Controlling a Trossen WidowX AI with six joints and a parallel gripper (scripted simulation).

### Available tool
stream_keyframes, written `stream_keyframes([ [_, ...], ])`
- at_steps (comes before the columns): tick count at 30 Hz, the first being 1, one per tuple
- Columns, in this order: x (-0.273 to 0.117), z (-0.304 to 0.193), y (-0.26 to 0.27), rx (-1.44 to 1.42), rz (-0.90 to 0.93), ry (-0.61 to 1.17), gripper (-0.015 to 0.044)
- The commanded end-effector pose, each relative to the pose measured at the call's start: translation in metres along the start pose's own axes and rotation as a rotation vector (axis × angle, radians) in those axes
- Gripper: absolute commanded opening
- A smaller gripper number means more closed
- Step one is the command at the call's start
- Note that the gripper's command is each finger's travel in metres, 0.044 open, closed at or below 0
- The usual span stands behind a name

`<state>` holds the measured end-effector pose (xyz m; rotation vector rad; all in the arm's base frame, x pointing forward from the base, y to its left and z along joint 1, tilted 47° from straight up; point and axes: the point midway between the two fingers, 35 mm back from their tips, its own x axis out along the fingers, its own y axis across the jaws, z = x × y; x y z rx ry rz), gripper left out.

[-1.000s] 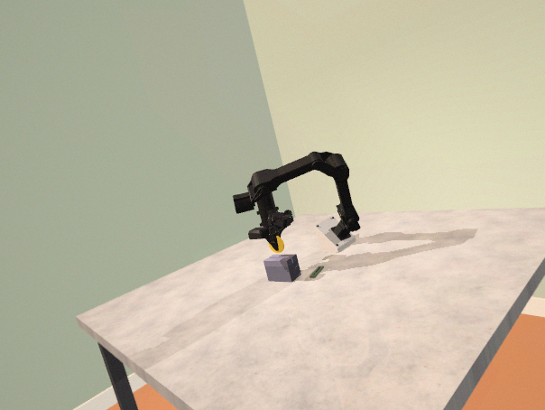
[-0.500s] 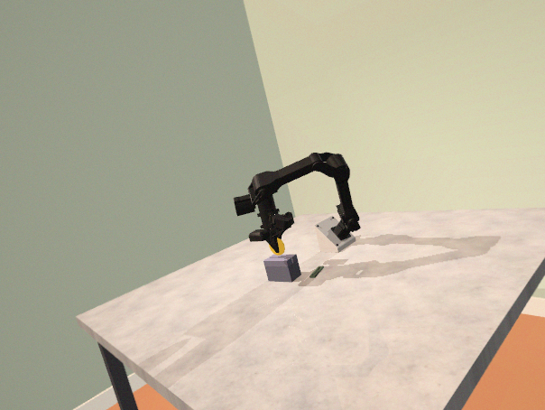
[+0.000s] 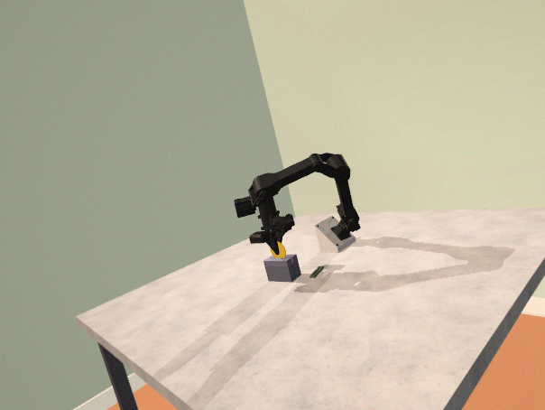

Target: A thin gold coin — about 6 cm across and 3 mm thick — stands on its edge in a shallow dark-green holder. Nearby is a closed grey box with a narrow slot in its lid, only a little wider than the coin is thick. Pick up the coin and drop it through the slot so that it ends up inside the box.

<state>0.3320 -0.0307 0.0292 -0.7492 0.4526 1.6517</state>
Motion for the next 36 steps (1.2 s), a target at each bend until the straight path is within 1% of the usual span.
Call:
stream_keyframes([
  [1, 0.000, 0.000, 0.000, -0.001, -0.001, 0.000, 0.0105],
  [3, 0.000, 0.000, 0.000, -0.001, -0.001, 0.000, 0.0157],
  [12, 0.000, 0.000, 0.000, -0.001, -0.001, 0.000, 0.0161],
  [21, -0.020, 0.000, 0.000, 0.005, -0.001, 0.000, 0.0397],
  [23, -0.031, -0.001, 0.000, 0.044, 0.002, -0.010, 0.0440],
  [26, -0.052, -0.001, 0.002, 0.113, 0.007, -0.030, 0.0440],
  [36, -0.054, -0.001, 0.002, 0.118, 0.007, -0.031, 0.0440],
])
